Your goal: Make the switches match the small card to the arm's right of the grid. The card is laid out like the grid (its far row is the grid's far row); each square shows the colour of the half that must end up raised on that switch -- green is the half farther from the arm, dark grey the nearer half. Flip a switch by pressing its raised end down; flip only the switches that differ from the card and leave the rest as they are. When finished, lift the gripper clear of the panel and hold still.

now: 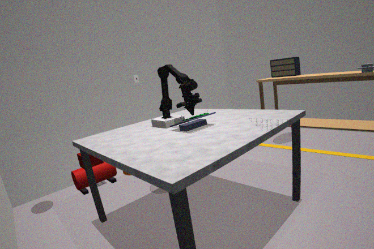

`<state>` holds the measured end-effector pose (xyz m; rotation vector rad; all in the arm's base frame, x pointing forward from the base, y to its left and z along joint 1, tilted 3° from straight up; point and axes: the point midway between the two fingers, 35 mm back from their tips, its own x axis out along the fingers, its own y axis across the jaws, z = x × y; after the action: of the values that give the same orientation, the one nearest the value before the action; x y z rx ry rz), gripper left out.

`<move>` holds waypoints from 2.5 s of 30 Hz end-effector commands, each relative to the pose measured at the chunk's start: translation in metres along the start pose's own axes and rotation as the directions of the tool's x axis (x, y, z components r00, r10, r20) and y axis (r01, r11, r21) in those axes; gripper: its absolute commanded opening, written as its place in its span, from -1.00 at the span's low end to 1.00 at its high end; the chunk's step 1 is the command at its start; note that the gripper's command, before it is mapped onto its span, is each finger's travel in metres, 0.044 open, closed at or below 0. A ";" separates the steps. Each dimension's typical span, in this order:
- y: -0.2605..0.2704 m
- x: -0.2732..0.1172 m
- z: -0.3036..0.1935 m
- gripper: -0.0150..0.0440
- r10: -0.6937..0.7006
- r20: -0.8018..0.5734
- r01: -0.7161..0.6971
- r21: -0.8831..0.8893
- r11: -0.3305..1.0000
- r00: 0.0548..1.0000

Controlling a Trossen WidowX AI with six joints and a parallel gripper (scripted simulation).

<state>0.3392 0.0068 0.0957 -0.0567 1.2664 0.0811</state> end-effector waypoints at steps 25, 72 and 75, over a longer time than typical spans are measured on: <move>0.043 -0.014 -0.015 -0.49 0.004 -0.009 -0.004 0.000 1.000 1.000; 0.043 0.010 -0.015 -0.49 0.004 -0.008 -0.004 0.000 1.000 1.000; 0.043 0.010 -0.015 -0.49 0.004 -0.008 -0.004 0.000 1.000 1.000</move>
<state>0.3237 0.0496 0.0832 -0.0551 1.2718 0.0901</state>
